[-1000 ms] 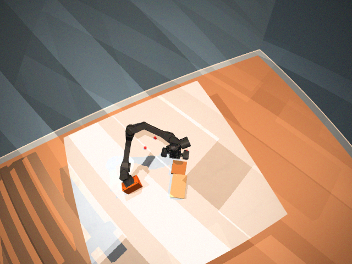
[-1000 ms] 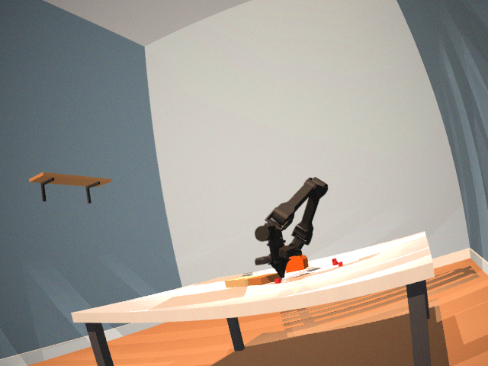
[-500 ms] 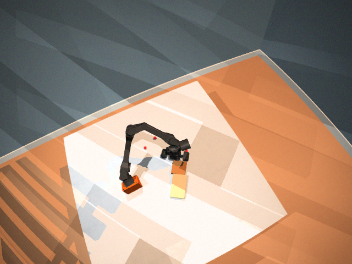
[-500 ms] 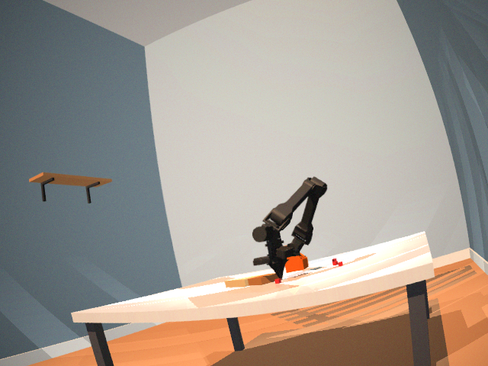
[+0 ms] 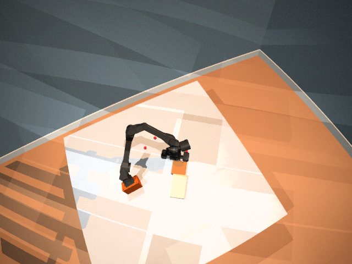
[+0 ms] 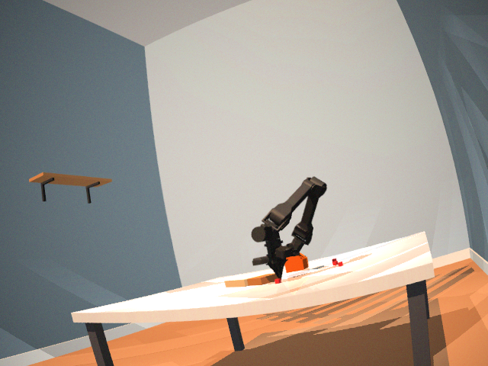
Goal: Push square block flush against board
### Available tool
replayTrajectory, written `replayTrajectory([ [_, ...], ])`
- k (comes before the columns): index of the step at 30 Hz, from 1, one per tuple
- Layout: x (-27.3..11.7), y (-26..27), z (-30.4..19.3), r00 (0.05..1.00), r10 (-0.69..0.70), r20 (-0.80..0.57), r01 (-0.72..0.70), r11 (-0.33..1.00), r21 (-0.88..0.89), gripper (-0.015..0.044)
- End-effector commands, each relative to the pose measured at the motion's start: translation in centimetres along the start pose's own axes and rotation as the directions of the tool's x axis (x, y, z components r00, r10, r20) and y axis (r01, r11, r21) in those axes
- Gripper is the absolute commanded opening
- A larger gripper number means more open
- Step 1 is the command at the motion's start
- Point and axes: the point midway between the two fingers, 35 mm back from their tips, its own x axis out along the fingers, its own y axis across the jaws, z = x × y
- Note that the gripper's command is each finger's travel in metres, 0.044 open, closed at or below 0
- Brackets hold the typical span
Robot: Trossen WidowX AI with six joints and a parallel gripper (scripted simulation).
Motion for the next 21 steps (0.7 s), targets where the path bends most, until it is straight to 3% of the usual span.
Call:
replayTrajectory([
  [1,0.1,0.0,0.5,1.000,0.002,-0.006,-0.002,1.000,0.005,0.0000],
  [21,0.1,0.0,3.7,1.000,0.003,-0.003,-0.003,1.000,0.004,0.0000],
])
